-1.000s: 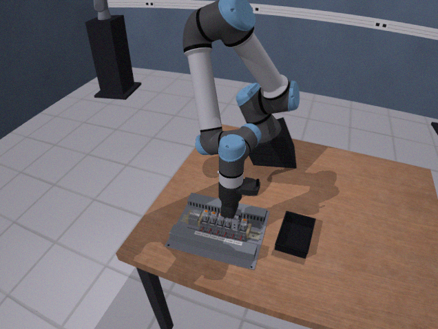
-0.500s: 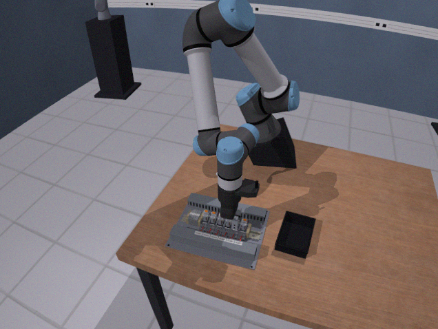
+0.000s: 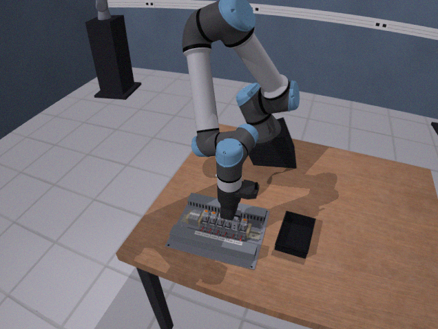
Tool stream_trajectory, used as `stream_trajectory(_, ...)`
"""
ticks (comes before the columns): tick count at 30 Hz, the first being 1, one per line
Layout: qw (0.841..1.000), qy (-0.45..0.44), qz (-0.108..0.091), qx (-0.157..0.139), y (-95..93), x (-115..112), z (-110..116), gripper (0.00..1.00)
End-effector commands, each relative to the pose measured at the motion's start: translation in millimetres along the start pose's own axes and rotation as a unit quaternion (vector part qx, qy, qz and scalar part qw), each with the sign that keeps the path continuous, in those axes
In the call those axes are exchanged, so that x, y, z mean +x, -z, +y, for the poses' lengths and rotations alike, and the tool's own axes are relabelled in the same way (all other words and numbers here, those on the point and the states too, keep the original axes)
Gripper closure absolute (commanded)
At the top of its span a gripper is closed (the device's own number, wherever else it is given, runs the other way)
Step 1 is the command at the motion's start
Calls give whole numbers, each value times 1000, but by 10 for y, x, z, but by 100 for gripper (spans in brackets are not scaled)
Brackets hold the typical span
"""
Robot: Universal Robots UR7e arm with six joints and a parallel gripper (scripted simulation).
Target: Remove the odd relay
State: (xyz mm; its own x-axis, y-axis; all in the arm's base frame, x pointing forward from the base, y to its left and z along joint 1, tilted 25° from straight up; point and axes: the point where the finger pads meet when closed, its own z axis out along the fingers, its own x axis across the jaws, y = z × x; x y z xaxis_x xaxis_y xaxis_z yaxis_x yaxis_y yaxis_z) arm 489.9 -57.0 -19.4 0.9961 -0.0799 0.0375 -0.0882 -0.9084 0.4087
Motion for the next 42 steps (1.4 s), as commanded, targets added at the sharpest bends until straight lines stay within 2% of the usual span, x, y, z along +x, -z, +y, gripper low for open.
stream_trajectory(1,1000,1,-3,-1,3,6,-4,100)
stream_trajectory(35,1000,1,-4,-1,3,9,-4,100)
stream_trajectory(42,1000,1,4,-1,7,6,-4,100)
